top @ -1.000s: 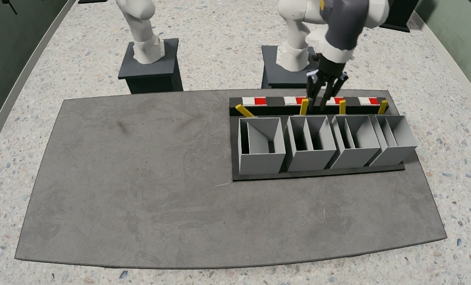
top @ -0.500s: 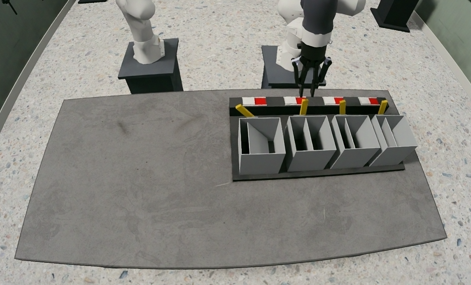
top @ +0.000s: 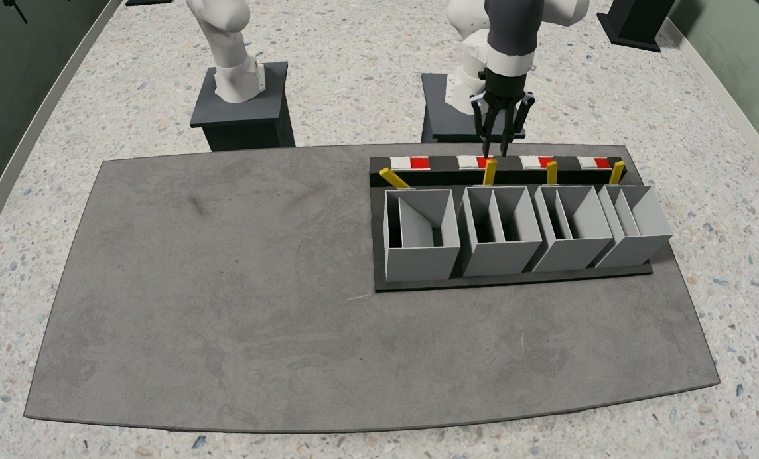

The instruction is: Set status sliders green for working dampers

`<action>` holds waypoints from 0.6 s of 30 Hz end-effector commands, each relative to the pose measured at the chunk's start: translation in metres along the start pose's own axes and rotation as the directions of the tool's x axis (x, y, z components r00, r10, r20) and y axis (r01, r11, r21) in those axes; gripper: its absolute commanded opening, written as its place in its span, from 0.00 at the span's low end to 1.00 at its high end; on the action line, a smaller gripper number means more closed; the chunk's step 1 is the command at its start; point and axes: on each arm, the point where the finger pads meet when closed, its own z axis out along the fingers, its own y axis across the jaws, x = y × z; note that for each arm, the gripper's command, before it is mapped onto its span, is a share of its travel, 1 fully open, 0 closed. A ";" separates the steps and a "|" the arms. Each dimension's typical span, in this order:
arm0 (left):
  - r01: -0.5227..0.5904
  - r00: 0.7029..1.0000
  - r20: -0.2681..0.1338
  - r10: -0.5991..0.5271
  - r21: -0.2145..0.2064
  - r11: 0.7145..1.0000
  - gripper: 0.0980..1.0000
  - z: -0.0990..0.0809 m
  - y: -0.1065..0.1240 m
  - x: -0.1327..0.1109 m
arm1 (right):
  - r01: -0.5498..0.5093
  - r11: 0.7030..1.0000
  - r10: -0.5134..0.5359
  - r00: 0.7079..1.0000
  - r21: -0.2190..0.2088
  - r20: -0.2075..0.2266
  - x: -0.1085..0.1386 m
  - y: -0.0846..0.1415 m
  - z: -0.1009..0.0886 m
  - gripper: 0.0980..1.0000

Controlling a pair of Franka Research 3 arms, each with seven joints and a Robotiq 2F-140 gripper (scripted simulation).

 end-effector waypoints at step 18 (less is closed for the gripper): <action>0.013 1.000 0.003 -0.013 0.001 1.000 0.23 0.026 0.001 -0.001 | -0.004 1.000 0.004 1.000 -0.001 0.000 0.000 0.001 0.000 1.00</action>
